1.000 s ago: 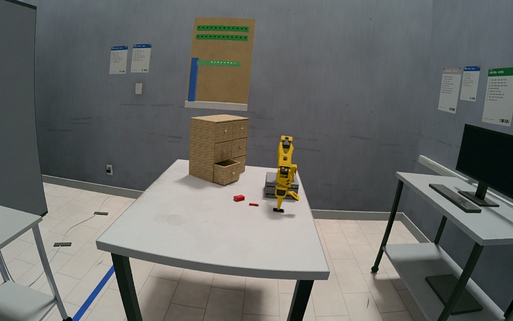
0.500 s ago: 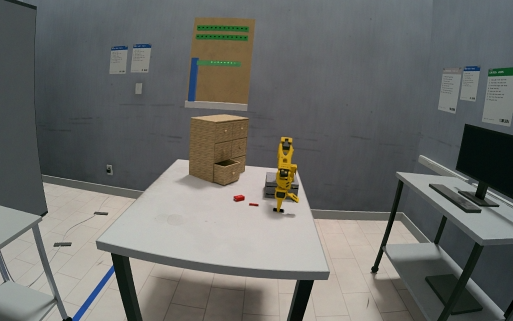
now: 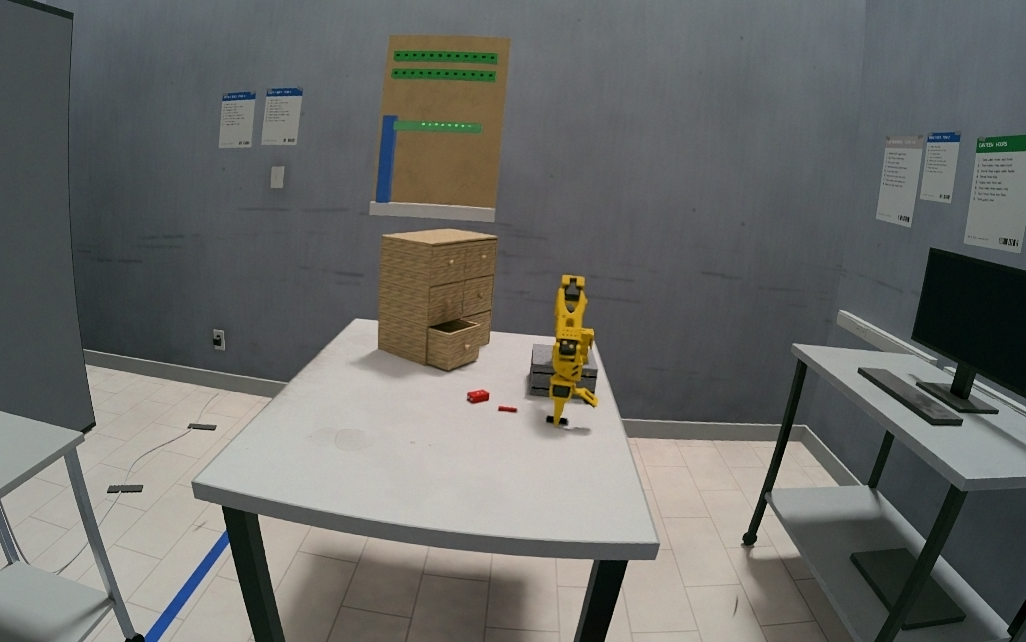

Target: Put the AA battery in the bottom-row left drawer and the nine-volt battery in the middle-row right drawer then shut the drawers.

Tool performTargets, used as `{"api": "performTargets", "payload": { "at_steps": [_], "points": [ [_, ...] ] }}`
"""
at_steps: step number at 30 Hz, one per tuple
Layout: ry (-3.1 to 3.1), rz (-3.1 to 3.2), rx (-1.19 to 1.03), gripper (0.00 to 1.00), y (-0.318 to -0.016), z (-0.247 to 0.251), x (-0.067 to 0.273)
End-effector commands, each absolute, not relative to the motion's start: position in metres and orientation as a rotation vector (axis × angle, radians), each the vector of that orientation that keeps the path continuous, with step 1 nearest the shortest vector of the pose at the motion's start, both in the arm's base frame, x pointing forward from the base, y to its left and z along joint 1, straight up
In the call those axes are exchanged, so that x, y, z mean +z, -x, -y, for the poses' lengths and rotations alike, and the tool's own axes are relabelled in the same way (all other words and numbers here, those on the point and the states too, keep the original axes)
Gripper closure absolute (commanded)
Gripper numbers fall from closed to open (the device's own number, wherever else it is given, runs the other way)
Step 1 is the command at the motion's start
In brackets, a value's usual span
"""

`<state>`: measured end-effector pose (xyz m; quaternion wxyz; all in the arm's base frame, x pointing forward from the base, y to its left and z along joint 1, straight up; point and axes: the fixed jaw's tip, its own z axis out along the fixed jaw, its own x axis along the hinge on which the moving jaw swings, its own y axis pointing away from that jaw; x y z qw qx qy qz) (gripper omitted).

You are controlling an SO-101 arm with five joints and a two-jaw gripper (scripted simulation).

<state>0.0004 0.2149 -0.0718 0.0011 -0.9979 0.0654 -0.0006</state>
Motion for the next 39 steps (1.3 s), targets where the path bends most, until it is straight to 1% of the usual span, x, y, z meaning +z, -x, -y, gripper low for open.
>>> {"api": "performTargets", "payload": {
  "at_steps": [1,30,39],
  "points": [
    [3.135,-0.187,0.0,0.79,0.0001,-0.2149,-0.0748],
    [3.135,-0.187,0.0,0.79,0.0002,-0.2145,-0.0776],
    [3.135,-0.187,0.0,0.83,0.0002,-0.2145,-0.0776]
  ]
}}
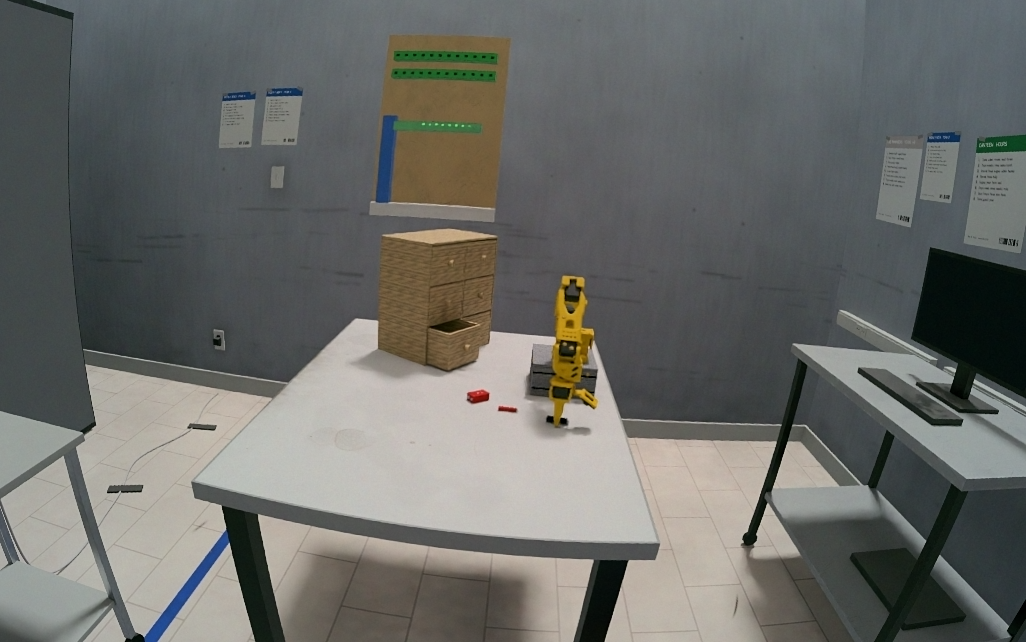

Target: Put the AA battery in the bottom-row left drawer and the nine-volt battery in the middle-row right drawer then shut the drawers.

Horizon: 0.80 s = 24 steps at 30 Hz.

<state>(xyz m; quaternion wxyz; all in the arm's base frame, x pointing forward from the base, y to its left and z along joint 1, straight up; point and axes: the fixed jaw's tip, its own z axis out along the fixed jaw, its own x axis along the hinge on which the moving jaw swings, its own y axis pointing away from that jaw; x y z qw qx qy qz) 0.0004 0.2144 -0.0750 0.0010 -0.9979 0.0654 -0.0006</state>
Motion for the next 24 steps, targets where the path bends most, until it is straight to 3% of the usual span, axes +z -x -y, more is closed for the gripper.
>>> {"api": "performTargets", "payload": {
  "at_steps": [1,24],
  "points": [
    [3.135,-0.187,0.0,0.83,0.0002,-0.2145,-0.0776],
    [3.135,-0.187,0.0,0.93,0.0002,-0.2145,-0.0776]
  ]
}}
